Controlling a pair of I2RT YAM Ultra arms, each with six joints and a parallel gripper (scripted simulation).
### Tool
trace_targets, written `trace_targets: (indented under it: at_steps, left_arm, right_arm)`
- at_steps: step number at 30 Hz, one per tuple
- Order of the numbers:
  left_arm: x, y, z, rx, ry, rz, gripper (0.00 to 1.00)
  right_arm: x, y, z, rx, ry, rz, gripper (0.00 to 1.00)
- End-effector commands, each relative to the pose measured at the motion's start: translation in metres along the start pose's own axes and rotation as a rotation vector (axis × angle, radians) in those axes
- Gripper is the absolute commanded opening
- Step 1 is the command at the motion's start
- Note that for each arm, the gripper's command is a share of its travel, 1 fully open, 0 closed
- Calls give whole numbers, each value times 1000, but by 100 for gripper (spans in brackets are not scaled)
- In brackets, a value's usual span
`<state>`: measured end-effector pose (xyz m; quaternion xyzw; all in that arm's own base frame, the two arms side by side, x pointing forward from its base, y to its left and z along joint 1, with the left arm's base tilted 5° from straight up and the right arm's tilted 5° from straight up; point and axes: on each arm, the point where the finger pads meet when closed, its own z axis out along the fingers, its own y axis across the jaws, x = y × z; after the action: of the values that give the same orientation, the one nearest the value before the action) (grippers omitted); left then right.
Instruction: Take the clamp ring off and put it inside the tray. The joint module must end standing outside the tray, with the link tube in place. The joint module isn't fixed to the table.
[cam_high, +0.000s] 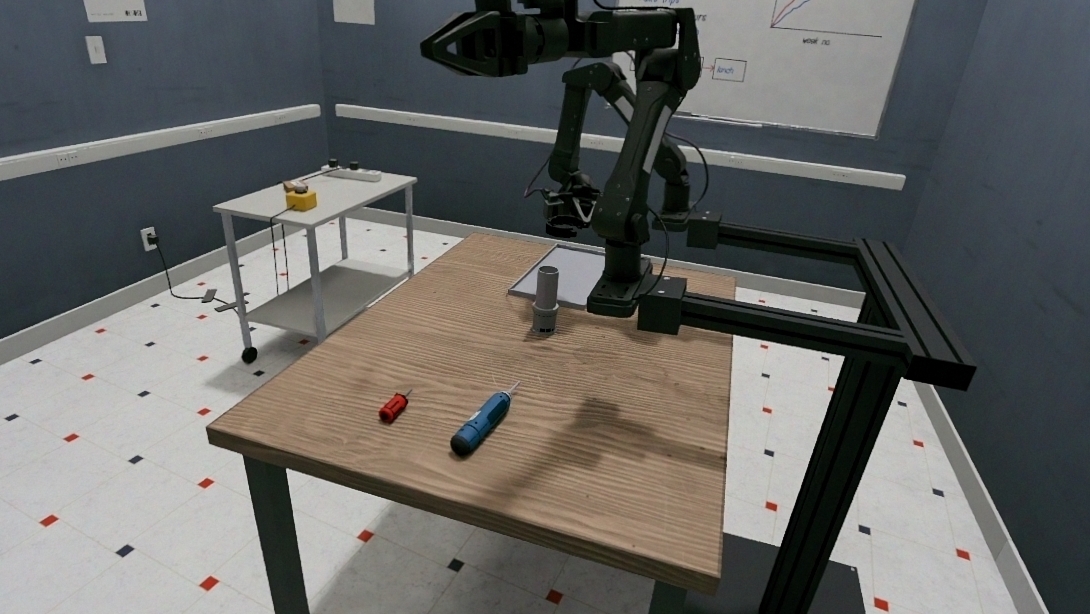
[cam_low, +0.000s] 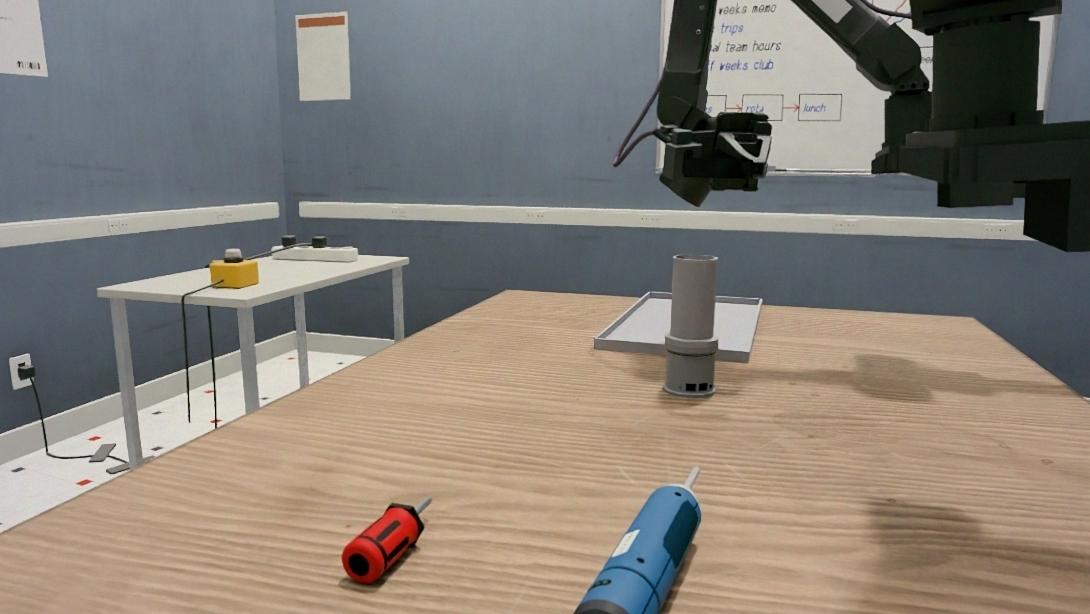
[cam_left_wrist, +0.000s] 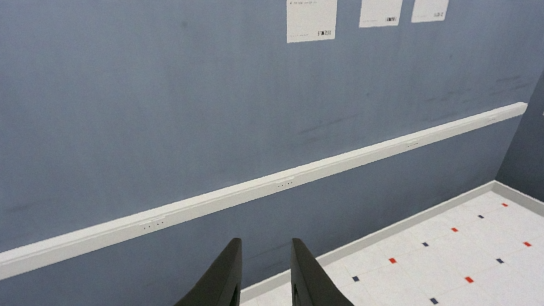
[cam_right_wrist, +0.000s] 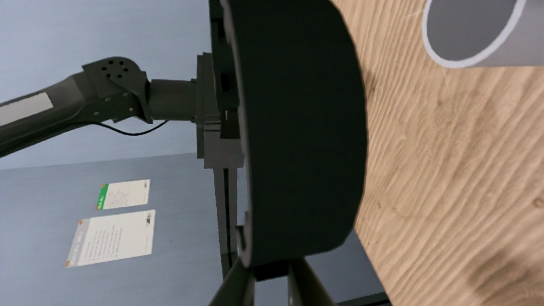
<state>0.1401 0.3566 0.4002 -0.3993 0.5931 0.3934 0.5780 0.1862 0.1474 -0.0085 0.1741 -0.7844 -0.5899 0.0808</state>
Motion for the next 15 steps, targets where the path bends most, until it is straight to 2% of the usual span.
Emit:
trace_targets:
  at_steps: [1,15]
  left_arm:
    - [-24,4,-7,-18,-72,-13,20]
    - [-24,4,-7,-18,-72,-13,20]
  right_arm:
    - [7,9,-5,-4,5,-13,6]
    - [12,6,-11,5,6,-24,6]
